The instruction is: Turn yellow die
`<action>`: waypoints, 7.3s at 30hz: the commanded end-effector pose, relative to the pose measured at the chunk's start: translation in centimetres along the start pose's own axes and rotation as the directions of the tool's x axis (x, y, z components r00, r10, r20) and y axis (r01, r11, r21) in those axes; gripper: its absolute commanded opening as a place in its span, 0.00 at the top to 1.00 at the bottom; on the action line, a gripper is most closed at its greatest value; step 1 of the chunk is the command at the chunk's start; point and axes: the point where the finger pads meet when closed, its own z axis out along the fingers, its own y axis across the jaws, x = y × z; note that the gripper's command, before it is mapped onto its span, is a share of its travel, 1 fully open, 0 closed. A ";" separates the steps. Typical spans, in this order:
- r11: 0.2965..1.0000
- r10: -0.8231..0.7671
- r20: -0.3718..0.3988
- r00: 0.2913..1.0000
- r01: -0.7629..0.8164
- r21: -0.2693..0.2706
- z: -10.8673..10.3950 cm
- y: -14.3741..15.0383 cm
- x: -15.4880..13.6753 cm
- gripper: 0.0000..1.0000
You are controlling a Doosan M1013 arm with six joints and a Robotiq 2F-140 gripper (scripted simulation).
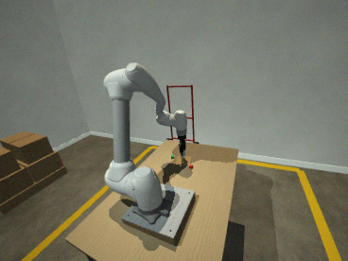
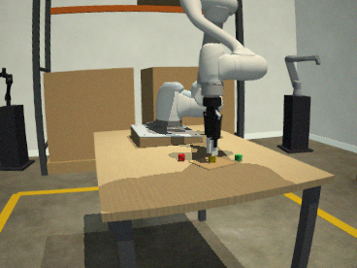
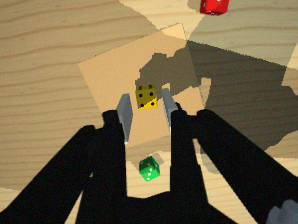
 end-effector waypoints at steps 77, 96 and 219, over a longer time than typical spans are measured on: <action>1.000 -0.002 -0.338 0.941 -0.003 -0.014 -4.4 0.3 -0.9 0.75; 1.000 -0.004 -0.624 0.781 -0.005 -0.013 -4.0 0.3 -1.6 0.75; 1.000 0.000 -0.707 0.707 0.000 0.000 3.1 0.0 -2.2 0.75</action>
